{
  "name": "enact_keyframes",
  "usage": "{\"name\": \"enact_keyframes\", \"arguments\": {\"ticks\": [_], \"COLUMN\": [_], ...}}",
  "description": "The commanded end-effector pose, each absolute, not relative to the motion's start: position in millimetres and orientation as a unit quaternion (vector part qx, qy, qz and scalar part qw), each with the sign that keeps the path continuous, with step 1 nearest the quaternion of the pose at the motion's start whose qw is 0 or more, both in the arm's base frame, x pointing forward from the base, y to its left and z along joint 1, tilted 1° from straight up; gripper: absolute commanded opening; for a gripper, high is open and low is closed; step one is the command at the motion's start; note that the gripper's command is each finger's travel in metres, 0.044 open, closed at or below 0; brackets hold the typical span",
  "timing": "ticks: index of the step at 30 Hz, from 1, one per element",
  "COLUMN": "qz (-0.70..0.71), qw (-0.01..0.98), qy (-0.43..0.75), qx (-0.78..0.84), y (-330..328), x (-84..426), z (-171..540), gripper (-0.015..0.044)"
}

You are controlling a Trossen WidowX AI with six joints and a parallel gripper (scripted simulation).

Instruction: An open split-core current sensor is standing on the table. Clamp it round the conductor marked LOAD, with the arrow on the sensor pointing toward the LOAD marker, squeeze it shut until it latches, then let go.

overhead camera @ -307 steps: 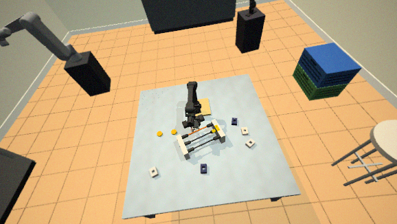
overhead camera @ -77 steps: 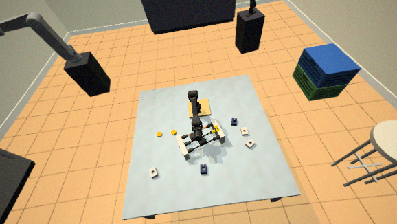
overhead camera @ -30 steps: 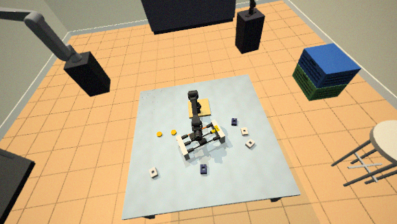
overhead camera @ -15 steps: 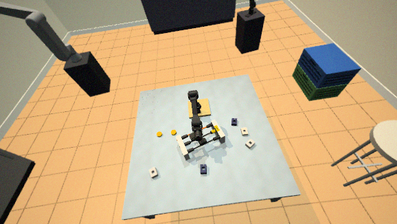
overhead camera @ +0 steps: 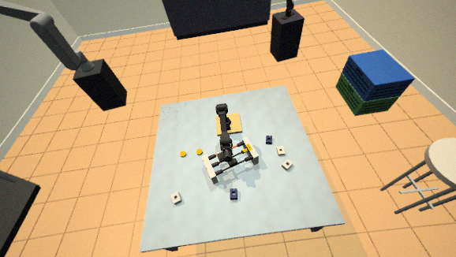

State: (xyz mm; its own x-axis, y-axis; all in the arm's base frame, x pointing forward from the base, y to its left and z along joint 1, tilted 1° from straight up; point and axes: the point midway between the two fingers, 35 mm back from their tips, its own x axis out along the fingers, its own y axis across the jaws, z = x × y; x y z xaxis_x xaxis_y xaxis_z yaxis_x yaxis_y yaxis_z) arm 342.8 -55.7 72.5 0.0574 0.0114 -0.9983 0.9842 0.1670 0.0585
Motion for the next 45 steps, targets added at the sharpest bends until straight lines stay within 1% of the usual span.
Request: {"name": "enact_keyframes", "arguments": {"ticks": [1, 17, 32, 45], "qz": [-0.439, -0.381, -0.387, -0.387], "qw": [0.554, 0.595, 0.591, 0.591], "qy": [0.526, 0.475, 0.479, 0.479], "qx": [0.473, 0.524, 0.521, 0.521], "y": [-55.6, -55.9, -56.3, -56.3], "x": [343.4, 342.9, 342.2, 342.2], "z": [73.2, 88.5, 85.2, 85.2], "gripper": [0.0000, 0.0000, 0.0000, 0.0341]}}
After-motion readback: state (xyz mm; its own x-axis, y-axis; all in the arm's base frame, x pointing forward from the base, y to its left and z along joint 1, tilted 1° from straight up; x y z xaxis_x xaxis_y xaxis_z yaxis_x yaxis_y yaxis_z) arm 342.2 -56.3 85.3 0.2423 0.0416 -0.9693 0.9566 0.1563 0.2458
